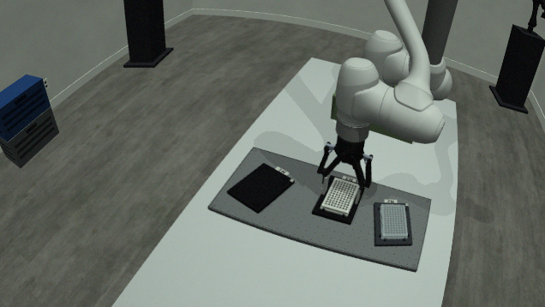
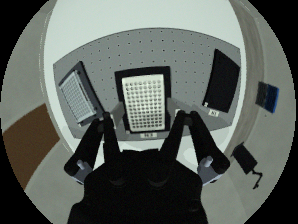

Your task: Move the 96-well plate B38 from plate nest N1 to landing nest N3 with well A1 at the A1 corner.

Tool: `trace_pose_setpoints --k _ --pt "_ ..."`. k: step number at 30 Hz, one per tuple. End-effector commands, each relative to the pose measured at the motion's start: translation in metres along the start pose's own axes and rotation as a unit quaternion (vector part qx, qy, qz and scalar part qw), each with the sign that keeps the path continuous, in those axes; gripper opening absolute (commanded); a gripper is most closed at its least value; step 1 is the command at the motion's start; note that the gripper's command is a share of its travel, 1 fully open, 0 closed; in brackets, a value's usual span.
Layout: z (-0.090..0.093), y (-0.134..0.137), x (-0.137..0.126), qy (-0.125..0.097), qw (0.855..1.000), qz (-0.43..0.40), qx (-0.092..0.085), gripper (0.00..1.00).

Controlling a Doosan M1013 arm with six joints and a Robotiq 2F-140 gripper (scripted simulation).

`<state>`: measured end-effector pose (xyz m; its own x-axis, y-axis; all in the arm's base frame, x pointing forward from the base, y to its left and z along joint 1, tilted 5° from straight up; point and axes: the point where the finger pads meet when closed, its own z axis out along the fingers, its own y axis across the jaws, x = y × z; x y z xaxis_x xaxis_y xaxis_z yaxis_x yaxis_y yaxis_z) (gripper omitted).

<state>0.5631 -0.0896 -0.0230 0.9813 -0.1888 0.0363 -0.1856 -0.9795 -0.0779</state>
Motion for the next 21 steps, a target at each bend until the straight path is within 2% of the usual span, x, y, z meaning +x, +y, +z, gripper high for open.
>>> trace_pose_setpoints --k 1,21 --pt "0.0 0.0 0.0 0.0 1.0 0.0 0.0 0.66" --pt "-0.013 0.0 0.0 0.0 1.0 0.0 0.0 0.66"
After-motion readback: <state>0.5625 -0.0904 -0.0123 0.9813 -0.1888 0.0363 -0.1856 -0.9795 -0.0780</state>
